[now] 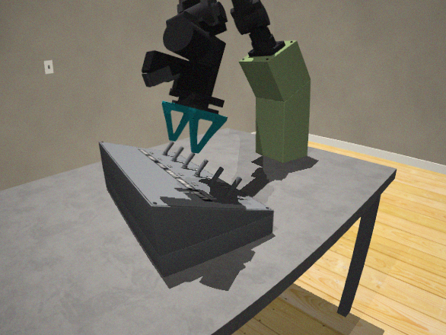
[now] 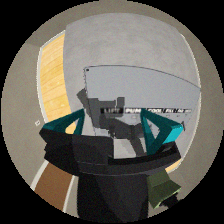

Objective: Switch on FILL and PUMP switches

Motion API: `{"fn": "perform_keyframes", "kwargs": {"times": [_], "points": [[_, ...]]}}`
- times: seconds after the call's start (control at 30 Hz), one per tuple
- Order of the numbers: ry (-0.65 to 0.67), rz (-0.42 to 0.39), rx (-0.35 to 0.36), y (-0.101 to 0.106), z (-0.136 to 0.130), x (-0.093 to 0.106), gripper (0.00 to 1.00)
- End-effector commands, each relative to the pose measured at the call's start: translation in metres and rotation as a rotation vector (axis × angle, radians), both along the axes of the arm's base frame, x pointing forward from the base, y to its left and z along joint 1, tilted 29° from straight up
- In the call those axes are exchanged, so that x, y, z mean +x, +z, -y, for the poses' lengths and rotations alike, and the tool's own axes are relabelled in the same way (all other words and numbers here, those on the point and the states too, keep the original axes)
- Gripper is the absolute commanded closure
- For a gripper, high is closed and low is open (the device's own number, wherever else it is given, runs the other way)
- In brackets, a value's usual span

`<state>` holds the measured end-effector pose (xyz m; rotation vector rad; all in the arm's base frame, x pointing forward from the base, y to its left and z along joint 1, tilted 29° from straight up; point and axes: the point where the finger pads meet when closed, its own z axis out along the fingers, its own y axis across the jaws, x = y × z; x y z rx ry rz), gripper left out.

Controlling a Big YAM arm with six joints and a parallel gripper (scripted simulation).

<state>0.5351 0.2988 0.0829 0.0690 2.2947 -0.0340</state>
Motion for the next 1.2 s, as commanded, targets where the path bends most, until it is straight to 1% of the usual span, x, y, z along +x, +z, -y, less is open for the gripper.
{"fn": "perform_keyframes", "kwargs": {"times": [0.0,0.2,0.3,0.47,0.7,0.77,1.0,1.17], "points": [[0.010,0.055,0.036,0.028,-0.010,0.008,0.00],[0.008,0.054,0.034,0.028,-0.008,0.008,0.00],[-0.001,0.048,0.028,0.026,0.004,0.007,0.00],[0.000,0.048,0.028,0.025,0.013,0.007,0.00],[0.000,0.049,0.026,0.025,0.036,0.005,0.00],[0.000,0.049,0.026,0.025,0.036,0.005,0.00],[0.000,0.049,0.024,0.024,0.061,0.003,0.00],[0.000,0.050,0.023,0.023,0.071,0.003,0.00]]}}
